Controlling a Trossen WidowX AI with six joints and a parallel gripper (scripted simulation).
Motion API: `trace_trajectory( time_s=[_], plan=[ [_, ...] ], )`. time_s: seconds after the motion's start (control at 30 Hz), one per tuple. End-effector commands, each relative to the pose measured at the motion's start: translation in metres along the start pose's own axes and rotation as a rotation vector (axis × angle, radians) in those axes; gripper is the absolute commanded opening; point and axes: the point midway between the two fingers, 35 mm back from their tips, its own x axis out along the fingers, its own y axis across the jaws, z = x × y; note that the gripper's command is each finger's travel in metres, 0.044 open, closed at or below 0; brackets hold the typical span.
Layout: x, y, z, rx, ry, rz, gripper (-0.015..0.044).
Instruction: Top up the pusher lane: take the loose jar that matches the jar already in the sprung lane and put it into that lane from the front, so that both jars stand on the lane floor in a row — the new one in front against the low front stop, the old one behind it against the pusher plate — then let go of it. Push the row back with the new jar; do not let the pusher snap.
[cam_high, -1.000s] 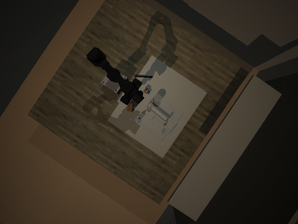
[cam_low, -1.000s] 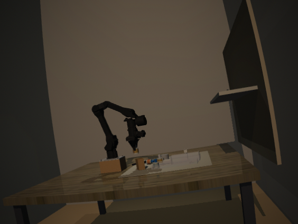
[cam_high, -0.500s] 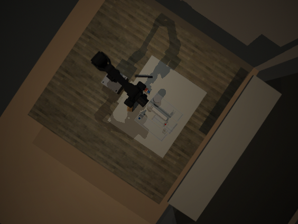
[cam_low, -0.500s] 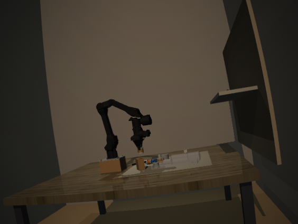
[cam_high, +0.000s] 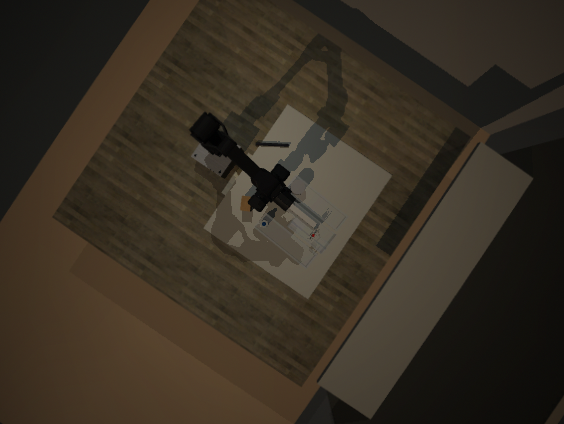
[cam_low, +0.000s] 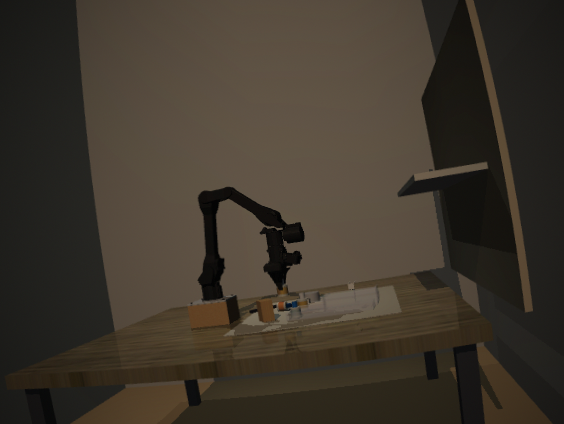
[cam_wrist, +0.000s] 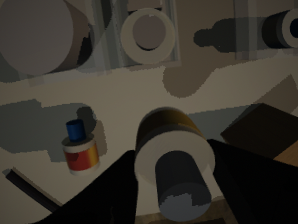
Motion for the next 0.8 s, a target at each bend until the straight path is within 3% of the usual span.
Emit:
trace_trajectory(
  time_s=[0.0,0.4,0.77],
  plan=[
    [0.007,0.003,0.016,0.013,-0.013,0.004,0.0000],
    [0.034,0.003,0.021,0.017,-0.013,0.004,0.0000],
    [0.035,0.003,0.024,0.017,-0.013,0.004,0.0000]
  ],
)
